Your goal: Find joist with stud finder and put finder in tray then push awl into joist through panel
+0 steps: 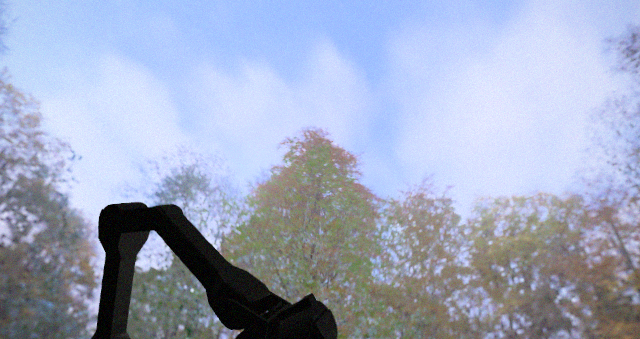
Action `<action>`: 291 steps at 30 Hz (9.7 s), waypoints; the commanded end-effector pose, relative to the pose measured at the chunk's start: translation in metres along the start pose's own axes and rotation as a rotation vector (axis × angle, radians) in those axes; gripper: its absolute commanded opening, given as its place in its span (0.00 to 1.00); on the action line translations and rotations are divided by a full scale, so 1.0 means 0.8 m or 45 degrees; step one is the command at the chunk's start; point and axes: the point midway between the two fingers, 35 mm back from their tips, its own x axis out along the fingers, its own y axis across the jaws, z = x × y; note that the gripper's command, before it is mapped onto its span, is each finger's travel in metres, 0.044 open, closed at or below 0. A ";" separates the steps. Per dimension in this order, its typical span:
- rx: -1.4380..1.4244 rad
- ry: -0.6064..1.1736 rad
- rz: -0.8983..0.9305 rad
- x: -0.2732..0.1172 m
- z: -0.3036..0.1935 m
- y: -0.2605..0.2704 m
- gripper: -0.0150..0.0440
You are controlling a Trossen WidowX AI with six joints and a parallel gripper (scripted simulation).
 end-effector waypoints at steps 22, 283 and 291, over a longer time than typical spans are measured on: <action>-0.005 0.000 0.015 -0.001 -0.001 0.068 0.25; -0.010 0.002 0.002 0.002 0.002 -0.238 0.25; -0.010 0.002 0.001 0.002 0.002 -0.257 0.25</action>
